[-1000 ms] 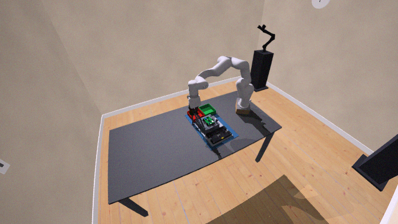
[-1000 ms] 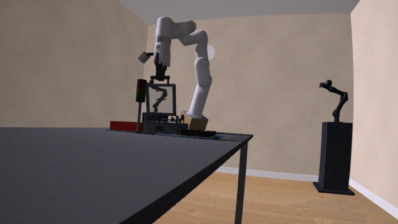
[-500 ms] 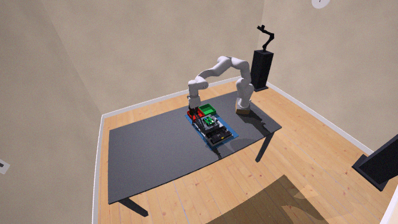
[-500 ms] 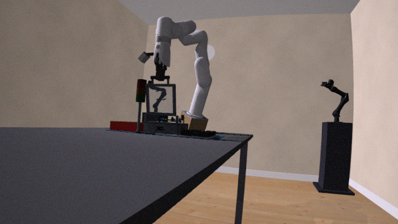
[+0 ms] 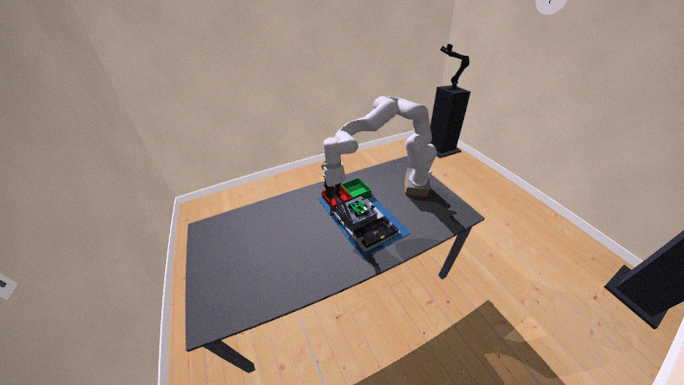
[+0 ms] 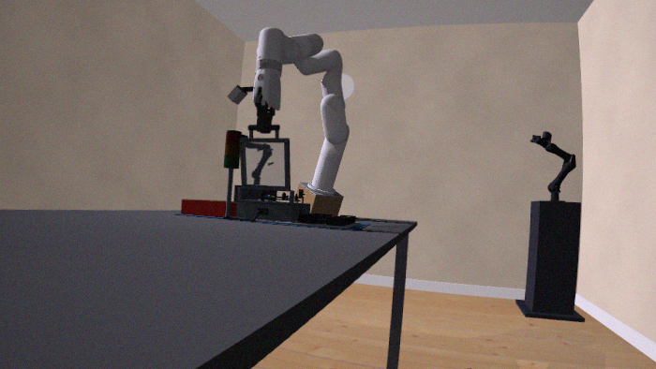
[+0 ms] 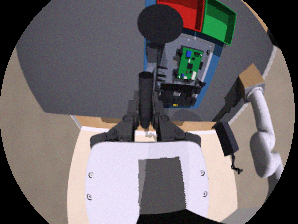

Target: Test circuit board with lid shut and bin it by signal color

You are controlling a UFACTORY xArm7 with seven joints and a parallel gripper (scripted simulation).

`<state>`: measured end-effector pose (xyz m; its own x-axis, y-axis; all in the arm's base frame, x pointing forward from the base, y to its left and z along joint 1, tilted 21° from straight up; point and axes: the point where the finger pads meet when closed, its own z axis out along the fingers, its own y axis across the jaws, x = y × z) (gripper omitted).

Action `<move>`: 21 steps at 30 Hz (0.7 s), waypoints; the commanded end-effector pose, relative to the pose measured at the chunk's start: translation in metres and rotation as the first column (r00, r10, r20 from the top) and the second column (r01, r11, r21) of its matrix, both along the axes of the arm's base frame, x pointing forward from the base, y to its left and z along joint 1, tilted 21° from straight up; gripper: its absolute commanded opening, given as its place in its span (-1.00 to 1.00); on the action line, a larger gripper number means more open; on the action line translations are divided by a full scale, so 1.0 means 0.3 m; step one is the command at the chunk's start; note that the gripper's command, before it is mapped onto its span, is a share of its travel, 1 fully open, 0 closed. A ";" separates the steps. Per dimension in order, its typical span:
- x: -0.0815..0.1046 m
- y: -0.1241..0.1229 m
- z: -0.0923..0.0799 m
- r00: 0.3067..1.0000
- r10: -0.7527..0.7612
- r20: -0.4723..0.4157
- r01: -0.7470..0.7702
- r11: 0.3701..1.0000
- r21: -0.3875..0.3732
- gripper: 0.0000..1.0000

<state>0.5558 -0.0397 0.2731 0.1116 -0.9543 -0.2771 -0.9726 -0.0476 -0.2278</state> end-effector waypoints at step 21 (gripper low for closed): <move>-0.026 -0.006 0.006 1.000 -0.002 0.003 0.002 1.000 -0.001 -1.00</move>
